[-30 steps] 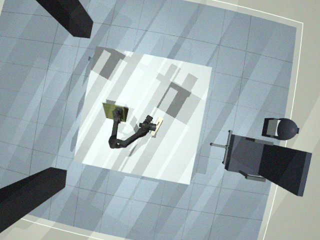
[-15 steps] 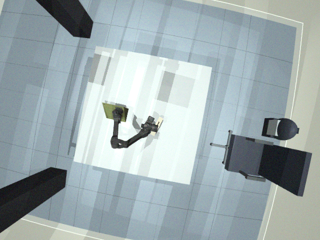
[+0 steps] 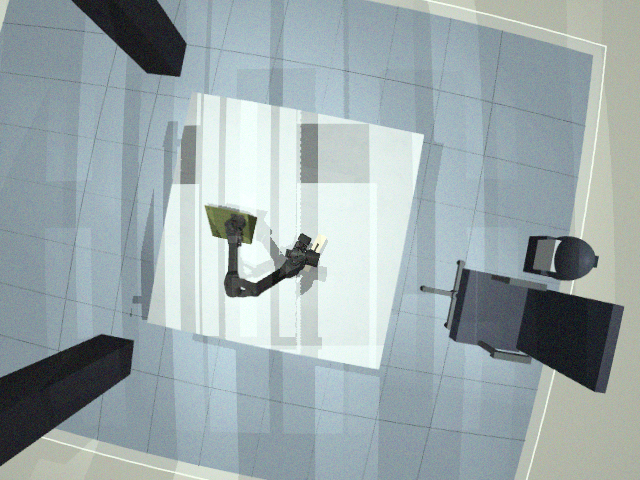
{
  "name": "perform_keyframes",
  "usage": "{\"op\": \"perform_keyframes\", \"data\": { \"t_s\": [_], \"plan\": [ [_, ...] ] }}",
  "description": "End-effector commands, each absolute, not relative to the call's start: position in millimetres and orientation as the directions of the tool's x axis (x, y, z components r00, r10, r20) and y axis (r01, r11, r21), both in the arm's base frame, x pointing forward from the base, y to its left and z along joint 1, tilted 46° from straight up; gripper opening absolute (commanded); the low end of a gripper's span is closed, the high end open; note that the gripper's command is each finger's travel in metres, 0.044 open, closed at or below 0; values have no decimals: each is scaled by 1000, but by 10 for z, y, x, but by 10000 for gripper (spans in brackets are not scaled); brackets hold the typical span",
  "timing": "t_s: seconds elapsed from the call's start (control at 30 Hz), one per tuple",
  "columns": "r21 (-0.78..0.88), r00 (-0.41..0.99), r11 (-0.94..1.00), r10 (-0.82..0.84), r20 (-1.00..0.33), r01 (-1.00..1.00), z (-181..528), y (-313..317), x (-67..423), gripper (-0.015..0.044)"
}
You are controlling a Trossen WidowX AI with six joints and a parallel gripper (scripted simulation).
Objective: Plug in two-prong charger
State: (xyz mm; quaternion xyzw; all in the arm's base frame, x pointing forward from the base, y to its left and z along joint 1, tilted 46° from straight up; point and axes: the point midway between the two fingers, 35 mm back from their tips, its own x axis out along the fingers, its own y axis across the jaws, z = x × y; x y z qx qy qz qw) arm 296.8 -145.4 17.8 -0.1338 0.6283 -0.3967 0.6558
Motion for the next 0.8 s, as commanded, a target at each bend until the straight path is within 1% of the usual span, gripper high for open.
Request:
{"op": "perform_keyframes", "data": {
  "t_s": [0.0, 0.77],
  "plan": [
    [-679, -108, 650, -690, -715, 342, 174, -1471, 2996, 0],
    [-679, -108, 650, -690, -715, 342, 185, -1484, 3028, 0]
  ]
}}
